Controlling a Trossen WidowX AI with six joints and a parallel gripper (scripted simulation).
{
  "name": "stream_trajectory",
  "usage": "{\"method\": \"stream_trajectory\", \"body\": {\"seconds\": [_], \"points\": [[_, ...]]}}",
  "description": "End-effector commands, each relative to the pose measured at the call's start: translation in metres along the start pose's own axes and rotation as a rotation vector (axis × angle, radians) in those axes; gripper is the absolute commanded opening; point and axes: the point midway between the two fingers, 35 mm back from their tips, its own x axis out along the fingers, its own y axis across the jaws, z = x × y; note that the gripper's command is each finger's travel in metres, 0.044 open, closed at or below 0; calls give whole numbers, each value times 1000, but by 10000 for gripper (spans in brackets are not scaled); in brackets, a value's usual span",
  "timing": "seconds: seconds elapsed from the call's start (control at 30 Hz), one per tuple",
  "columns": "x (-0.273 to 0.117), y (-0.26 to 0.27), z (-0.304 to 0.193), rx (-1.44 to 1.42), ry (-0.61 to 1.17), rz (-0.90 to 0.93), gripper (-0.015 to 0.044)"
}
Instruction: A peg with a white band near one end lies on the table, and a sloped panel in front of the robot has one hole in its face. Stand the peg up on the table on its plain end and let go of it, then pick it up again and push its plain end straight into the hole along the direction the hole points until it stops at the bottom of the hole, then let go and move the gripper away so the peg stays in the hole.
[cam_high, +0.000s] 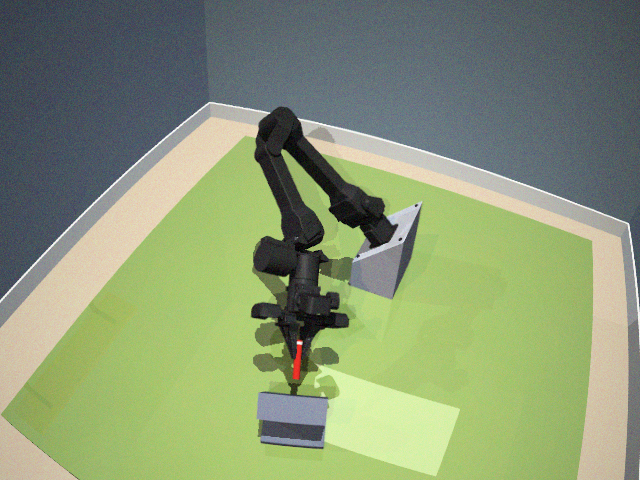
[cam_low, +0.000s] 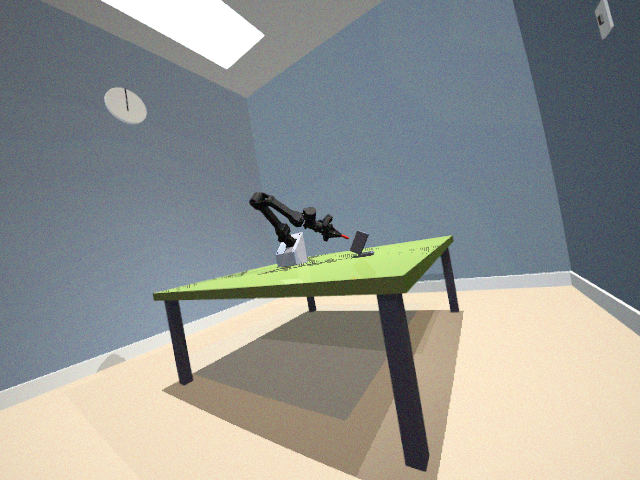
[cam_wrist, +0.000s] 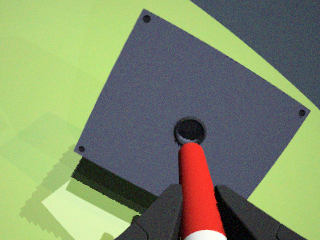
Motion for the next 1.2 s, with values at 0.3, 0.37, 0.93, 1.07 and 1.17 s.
{"method": "stream_trajectory", "body": {"seconds": [0.3,0.37,0.93,1.07,1.17], "points": [[11,0,0,0,-15,-13,0],[14,0,0,0,-15,-13,0],[25,3,-1,5,-7,-6,0],[25,3,-1,5,-7,-6,0],[25,3,-1,5,-7,-6,0]]}}
